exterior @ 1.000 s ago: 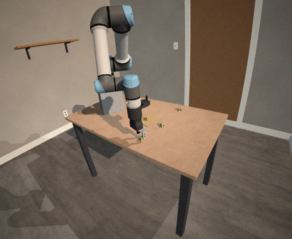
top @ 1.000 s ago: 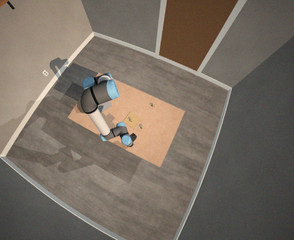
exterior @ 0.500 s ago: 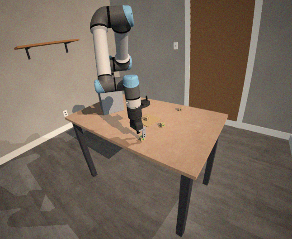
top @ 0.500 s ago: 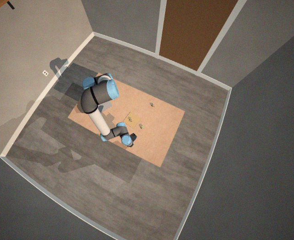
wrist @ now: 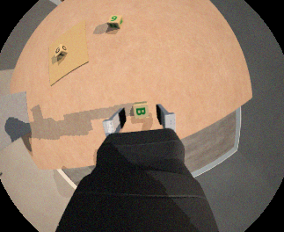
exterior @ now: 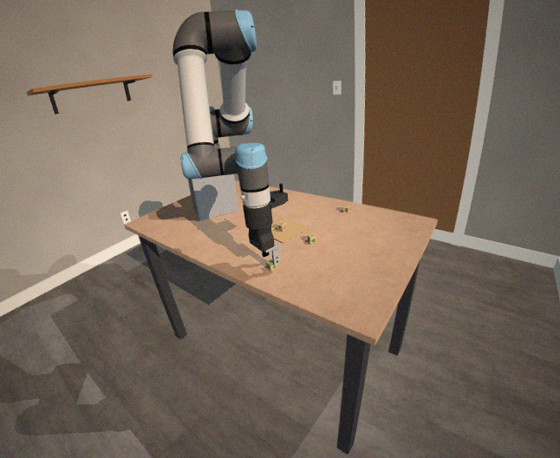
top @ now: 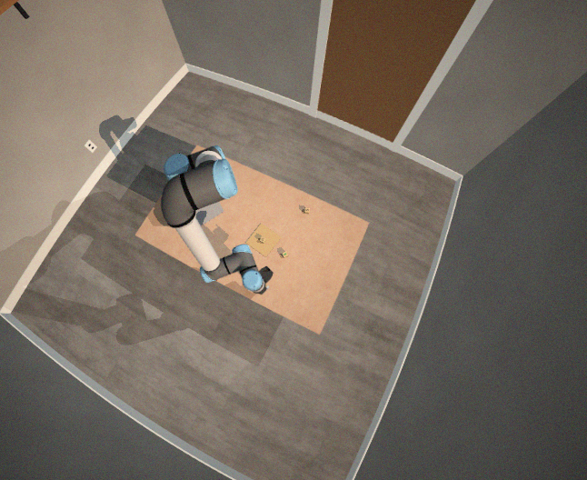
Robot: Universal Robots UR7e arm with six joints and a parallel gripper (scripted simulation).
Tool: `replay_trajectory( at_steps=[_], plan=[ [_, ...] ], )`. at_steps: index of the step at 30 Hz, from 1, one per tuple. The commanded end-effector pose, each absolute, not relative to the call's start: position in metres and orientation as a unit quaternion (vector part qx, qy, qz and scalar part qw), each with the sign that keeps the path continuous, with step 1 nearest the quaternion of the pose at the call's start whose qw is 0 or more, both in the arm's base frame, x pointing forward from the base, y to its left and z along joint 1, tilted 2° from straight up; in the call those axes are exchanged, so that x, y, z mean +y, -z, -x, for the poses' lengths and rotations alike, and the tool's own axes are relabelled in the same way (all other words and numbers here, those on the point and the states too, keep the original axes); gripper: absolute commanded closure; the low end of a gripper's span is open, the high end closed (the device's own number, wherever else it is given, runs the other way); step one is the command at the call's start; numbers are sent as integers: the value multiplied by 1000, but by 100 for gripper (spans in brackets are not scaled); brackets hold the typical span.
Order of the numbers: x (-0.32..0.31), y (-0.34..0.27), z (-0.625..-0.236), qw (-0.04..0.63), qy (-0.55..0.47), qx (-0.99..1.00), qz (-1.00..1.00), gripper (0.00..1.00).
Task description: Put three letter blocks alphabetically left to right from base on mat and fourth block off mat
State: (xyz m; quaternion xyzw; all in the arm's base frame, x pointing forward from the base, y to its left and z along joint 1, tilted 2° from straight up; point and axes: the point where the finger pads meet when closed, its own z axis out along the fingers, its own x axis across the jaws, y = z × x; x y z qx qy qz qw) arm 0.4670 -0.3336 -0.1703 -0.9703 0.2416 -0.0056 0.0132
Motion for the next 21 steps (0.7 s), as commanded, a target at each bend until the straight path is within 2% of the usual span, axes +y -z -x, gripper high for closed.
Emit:
replay_trajectory(
  at_steps=[1,21],
  plan=[
    [-334,171,-467,13,6,242,970,0],
    [-333,200,-468,13,6,242,970,0]
  ],
)
